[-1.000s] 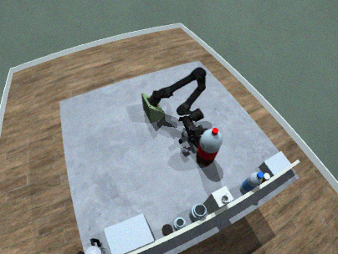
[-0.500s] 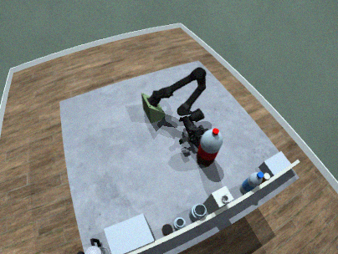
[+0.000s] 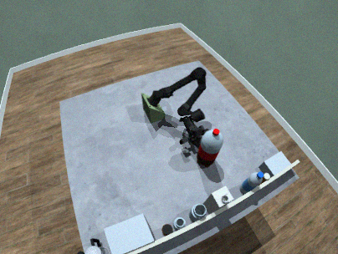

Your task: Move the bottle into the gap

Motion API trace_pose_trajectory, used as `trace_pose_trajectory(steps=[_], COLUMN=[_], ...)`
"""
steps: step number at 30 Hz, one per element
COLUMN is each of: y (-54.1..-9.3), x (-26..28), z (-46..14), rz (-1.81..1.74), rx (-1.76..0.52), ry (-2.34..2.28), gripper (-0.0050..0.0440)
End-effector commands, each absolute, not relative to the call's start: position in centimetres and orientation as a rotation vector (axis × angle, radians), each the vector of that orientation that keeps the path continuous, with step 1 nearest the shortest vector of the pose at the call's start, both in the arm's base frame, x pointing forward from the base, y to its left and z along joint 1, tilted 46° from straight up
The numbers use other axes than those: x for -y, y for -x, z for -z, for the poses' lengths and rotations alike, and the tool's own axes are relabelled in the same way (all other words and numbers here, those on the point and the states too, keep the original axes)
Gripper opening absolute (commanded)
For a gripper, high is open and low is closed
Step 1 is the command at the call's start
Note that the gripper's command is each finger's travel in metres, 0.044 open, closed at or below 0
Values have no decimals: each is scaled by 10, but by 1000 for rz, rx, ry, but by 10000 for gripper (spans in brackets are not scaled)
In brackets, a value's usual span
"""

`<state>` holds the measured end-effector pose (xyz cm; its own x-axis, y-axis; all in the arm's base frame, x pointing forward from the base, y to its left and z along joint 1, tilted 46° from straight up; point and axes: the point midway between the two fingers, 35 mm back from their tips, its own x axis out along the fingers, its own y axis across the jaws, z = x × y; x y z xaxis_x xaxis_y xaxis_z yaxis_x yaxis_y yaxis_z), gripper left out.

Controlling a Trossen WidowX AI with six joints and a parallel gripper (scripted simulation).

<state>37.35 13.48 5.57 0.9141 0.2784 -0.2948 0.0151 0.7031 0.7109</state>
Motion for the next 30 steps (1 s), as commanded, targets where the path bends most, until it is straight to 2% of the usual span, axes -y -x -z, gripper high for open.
trace_pose_trajectory(steps=[1,30], y=[-378,-391], x=[-139,-147], z=[-66,-78], rz=[-172,-172], rx=[-380,-372], ry=[-787,-795], gripper=[-50,-50])
